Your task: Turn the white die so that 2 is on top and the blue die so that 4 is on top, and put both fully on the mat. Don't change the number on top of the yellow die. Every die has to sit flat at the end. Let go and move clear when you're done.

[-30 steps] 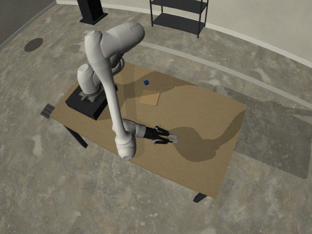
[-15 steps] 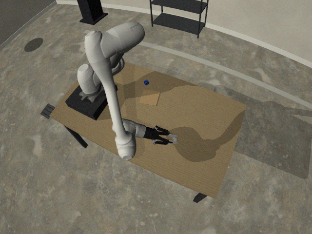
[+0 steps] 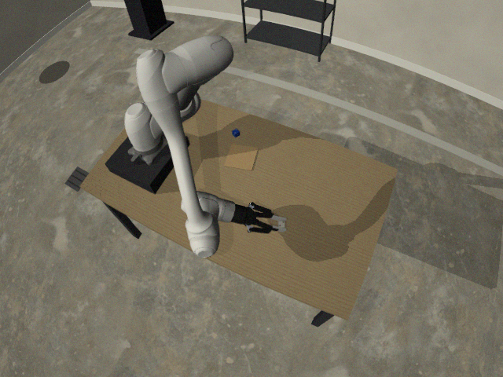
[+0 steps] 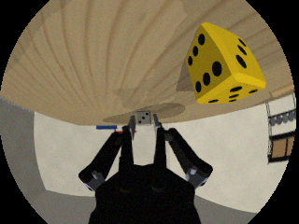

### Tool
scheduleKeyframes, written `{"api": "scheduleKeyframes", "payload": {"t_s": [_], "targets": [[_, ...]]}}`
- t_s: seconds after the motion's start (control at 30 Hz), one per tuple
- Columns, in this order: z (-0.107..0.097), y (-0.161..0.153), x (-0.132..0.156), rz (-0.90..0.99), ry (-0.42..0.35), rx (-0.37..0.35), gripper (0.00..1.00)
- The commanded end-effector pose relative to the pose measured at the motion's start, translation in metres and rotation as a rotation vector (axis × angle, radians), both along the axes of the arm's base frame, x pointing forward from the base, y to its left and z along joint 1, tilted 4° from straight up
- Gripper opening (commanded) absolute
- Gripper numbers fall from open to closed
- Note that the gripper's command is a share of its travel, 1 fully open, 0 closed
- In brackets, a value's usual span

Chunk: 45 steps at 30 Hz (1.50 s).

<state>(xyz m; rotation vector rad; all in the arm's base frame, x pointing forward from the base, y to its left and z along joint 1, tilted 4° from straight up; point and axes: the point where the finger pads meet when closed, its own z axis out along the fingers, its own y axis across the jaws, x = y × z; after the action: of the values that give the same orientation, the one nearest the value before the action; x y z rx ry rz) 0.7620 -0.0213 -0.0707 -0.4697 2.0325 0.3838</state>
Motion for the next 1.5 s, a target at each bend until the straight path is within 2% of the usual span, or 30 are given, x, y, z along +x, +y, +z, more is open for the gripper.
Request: {"api": "scheduleKeyframes", "payload": {"t_s": [0.0,1.03,1.47], "targets": [[-0.001,0.001,0.001,-0.002,-0.001,0.001,0.35],[-0.001,0.001,0.0,-0.002,-0.001,0.001,0.35],[0.014,-0.014,-0.025,-0.002,-0.001,0.001,0.35]]}}
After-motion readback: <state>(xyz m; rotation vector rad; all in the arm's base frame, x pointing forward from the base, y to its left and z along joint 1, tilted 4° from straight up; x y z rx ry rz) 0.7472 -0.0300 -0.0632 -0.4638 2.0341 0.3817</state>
